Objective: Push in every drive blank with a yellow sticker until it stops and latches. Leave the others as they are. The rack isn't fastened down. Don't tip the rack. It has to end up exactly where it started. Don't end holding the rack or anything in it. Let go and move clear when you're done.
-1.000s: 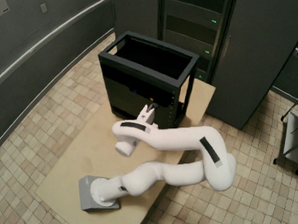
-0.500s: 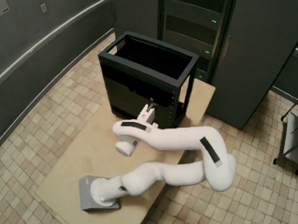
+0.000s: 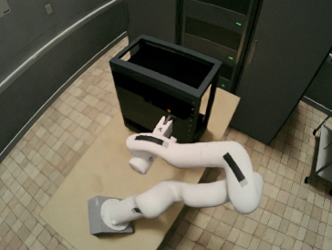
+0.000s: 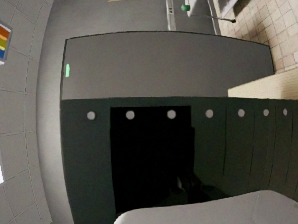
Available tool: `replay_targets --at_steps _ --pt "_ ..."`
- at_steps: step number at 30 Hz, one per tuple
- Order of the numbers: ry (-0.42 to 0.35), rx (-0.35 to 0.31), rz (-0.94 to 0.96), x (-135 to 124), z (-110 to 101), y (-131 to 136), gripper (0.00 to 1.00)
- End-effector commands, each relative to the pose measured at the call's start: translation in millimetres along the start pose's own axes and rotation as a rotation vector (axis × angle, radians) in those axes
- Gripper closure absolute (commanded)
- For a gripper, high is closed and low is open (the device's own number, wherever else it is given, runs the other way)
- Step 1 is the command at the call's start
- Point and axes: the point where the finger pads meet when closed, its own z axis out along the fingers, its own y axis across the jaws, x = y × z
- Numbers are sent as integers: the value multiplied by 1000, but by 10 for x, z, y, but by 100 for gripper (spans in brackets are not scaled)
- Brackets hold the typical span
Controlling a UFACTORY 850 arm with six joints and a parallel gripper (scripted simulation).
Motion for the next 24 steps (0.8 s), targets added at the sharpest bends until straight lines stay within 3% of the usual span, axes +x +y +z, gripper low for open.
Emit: replay_targets --at_steps 1,24 --pt "1 1 1 2 15 -7 100" --pt "1 1 1 3 45 -7 100"
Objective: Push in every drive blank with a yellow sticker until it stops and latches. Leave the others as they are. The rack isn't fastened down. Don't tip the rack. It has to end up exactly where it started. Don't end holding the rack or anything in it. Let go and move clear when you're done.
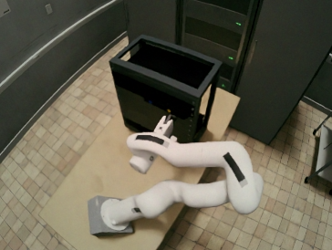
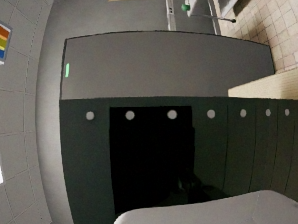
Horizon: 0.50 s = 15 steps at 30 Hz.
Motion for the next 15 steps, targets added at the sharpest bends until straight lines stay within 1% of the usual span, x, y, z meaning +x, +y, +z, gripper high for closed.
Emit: replay_targets --at_steps 1,15 --pt "1 1 1 1 5 -6 100" --pt "1 1 1 0 35 -6 100"
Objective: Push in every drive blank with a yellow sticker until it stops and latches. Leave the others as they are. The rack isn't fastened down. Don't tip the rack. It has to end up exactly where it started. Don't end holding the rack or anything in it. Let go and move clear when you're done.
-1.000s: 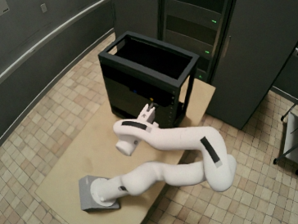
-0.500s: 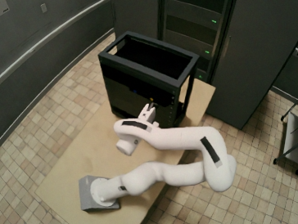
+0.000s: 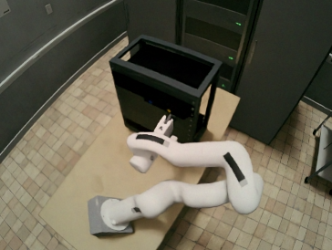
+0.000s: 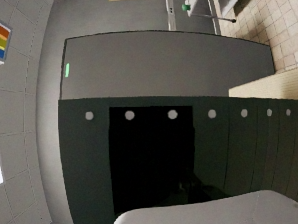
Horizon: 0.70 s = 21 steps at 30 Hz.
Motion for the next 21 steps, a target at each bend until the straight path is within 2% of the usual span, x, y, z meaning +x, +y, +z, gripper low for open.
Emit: replay_targets --at_steps 1,10,21 --pt "1 0 1 0 9 -6 100" --pt "1 0 2 0 -66 -6 100" --pt "1 0 2 -1 -668 -6 100"
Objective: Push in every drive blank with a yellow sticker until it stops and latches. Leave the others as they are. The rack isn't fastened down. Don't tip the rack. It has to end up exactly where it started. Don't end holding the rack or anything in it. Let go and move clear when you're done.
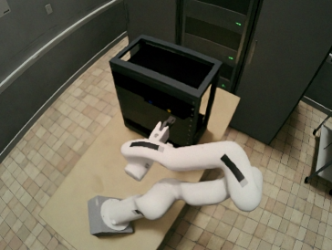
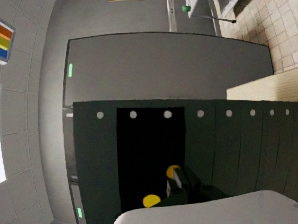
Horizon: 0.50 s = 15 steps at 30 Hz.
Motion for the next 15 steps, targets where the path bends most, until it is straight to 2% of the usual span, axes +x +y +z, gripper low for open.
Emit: replay_targets --at_steps 1,9,15 --pt "7 -7 3 -5 -323 -15 100" --pt "6 -8 3 -6 -518 -16 100" --pt "7 -7 3 -6 -548 -20 100"
